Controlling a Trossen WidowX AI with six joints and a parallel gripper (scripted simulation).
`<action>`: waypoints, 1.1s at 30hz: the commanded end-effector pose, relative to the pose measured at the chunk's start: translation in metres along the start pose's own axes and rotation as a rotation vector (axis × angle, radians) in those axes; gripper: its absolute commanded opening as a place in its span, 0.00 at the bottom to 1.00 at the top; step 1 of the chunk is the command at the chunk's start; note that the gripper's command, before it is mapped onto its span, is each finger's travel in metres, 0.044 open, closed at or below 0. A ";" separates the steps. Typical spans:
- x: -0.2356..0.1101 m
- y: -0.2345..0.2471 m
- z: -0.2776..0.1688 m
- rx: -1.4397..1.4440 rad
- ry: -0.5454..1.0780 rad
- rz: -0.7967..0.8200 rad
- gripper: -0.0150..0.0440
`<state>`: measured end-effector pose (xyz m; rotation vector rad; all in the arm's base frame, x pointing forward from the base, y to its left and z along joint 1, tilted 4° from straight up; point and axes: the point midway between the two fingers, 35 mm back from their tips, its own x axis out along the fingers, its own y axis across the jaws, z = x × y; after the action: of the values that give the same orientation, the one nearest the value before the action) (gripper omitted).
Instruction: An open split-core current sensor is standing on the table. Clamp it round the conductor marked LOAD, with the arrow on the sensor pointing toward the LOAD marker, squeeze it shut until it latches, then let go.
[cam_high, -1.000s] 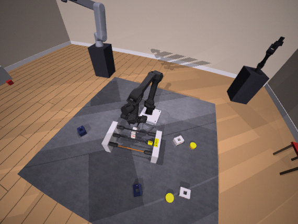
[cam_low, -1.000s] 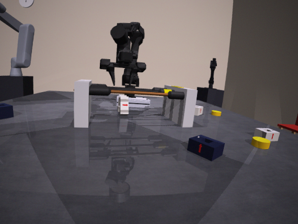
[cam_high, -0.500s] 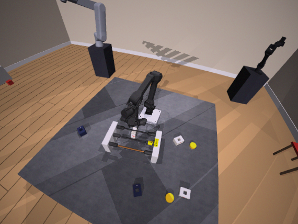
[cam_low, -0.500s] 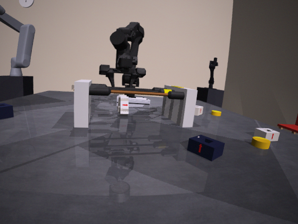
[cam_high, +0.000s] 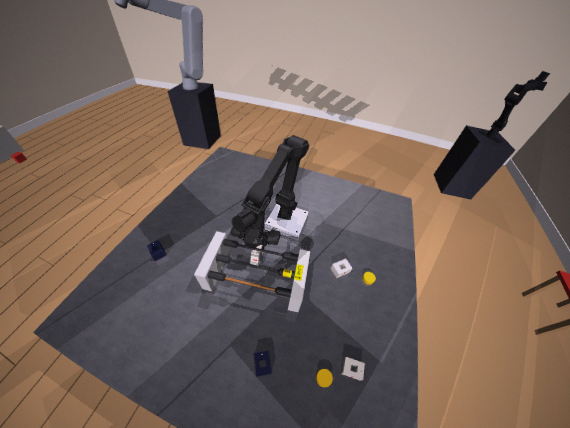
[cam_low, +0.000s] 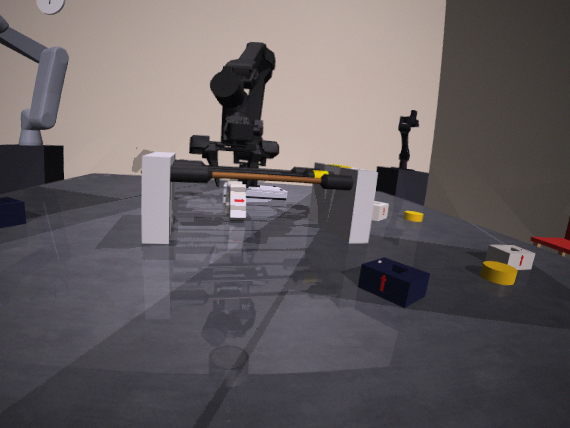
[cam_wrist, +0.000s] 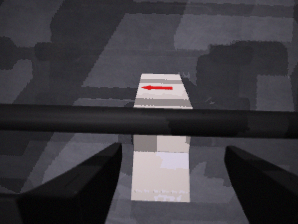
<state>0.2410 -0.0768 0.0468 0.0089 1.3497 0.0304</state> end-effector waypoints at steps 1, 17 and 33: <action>0.006 0.001 -0.002 0.004 0.002 0.000 0.75; 0.001 0.000 0.000 0.000 0.001 0.000 0.51; -0.009 -0.001 -0.030 0.003 0.004 0.000 0.25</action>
<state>0.2230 -0.0785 0.0478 0.0119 1.3561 0.0262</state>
